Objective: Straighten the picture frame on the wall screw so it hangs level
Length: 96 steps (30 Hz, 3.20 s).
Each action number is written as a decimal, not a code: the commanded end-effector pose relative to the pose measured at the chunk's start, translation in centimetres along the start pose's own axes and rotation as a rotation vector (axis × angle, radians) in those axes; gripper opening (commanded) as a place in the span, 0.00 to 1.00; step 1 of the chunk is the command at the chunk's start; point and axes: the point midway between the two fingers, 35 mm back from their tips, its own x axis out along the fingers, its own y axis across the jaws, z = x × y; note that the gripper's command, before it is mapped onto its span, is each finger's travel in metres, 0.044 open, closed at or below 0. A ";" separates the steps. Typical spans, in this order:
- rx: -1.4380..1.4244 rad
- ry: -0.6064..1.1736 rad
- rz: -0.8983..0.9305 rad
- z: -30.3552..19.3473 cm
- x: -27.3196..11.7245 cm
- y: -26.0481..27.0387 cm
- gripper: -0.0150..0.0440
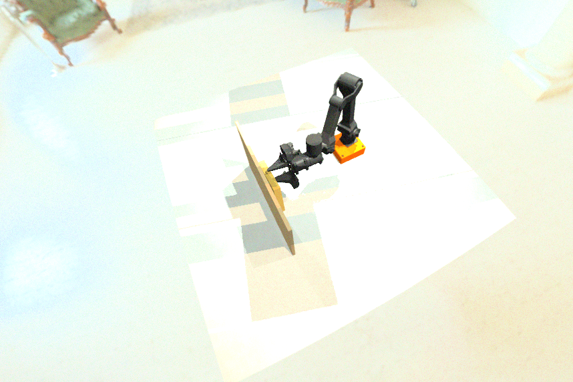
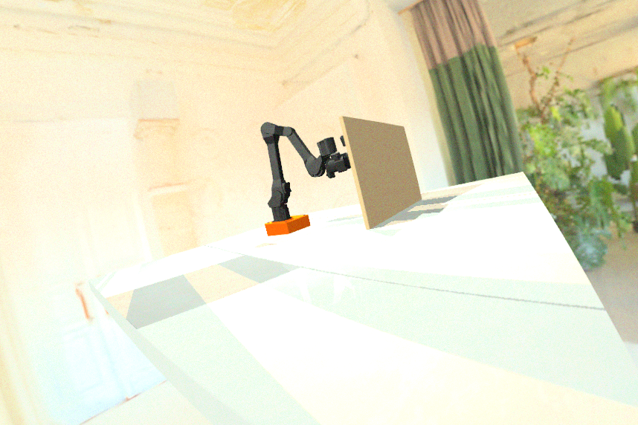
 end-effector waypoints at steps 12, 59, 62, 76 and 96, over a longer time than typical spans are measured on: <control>0.004 0.003 -0.005 0.0 0.0 -0.1 0.69; 0.004 0.003 -0.005 0.0 0.0 0.2 0.25; 0.004 0.003 -0.005 0.0 0.0 0.2 0.25; 0.004 0.003 -0.005 0.0 0.0 0.4 0.25; 0.004 0.003 -0.005 0.0 0.0 0.7 0.25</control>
